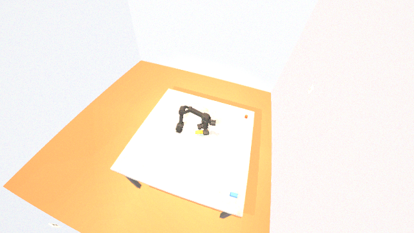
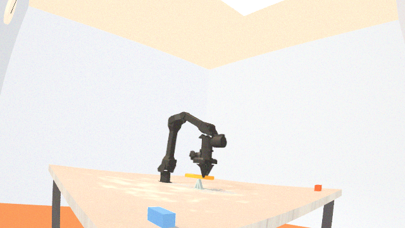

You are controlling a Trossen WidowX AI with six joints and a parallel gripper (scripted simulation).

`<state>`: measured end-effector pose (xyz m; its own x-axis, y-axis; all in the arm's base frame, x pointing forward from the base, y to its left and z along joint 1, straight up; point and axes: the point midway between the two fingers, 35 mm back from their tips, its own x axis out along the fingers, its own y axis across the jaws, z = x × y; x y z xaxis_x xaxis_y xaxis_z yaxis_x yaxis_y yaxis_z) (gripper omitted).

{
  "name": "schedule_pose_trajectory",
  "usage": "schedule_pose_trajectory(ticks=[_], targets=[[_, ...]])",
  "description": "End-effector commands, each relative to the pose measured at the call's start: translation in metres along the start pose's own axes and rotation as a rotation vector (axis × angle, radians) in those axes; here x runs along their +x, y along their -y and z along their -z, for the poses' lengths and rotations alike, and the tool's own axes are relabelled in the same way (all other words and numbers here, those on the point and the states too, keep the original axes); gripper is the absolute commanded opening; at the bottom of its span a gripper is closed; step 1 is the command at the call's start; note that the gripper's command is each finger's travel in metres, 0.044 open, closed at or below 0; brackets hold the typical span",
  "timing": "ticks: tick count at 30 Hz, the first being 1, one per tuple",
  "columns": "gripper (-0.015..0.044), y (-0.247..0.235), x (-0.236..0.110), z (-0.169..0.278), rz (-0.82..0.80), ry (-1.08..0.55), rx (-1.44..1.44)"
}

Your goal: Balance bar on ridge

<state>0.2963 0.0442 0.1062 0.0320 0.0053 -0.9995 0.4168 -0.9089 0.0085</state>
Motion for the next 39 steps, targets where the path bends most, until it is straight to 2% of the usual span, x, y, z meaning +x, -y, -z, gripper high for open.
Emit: schedule_pose_trajectory(ticks=[1, 2, 8, 9, 39], targets=[[0.0000, 0.0000, 0.0000, 0.0000, 0.000, 0.000, 0.000], [0.0000, 0.0000, 0.0000, 0.0000, 0.000, 0.000, 0.000], [0.0157, 0.0000, 0.0000, 0.0000, 0.000, 0.000, 0.000], [0.0167, 0.0000, 0.0000, 0.0000, 0.000, 0.000, 0.000], [0.0171, 0.0000, 0.0000, 0.0000, 0.000, 0.000, 0.000]])
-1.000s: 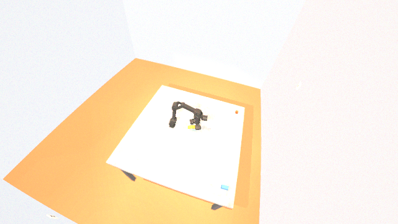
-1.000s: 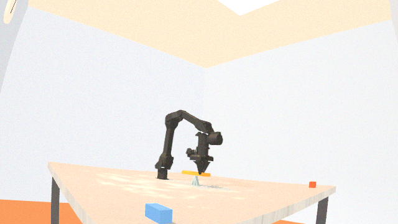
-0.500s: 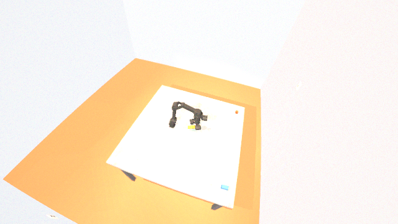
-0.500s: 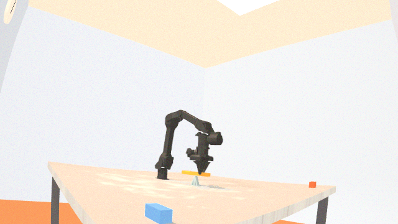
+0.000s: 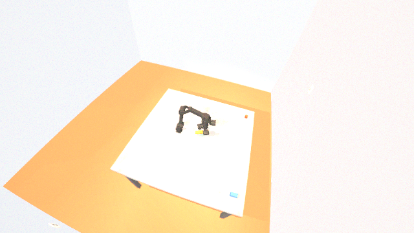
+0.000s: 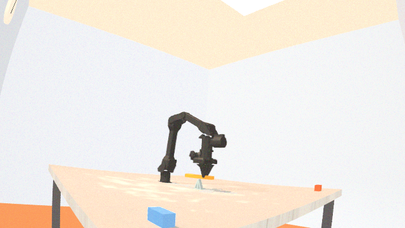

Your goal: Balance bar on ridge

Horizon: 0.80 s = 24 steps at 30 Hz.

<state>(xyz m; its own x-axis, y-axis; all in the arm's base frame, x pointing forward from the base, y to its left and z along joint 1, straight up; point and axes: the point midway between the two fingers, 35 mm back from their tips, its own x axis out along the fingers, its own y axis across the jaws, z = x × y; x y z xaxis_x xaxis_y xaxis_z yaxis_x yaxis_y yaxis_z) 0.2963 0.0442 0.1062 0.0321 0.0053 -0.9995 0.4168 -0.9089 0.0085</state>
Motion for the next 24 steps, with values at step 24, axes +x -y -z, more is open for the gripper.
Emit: schedule_pose_trajectory(ticks=[24], targets=[[0.0185, 0.0000, 0.0000, 0.0000, 0.000, 0.000, 0.000]])
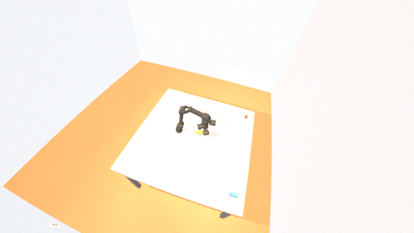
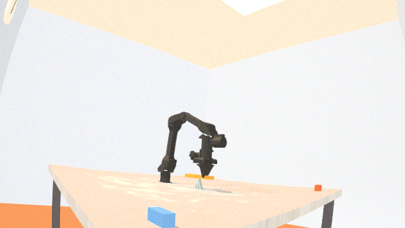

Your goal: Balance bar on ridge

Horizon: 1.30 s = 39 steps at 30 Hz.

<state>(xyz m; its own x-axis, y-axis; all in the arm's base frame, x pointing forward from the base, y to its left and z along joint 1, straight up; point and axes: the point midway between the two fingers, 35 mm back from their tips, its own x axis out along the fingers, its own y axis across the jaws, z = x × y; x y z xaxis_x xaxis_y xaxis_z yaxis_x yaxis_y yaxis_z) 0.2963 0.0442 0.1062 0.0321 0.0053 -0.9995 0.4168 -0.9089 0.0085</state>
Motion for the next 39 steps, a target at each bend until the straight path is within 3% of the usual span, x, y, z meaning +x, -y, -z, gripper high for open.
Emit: schedule_pose_trajectory(ticks=[1, 11, 15, 24, 39], targets=[[0.0185, 0.000, 0.000, 0.000, 0.000, 0.000, 0.000], [0.0440, 0.000, 0.000, 0.000, 0.000, 0.000, 0.000], [0.0440, 0.000, -0.007, 0.001, 0.000, 0.000, 0.000], [0.0440, 0.000, -0.098, 0.001, -0.001, 0.000, 0.000], [0.0440, 0.000, -0.100, 0.000, -0.001, 0.000, 0.000]])
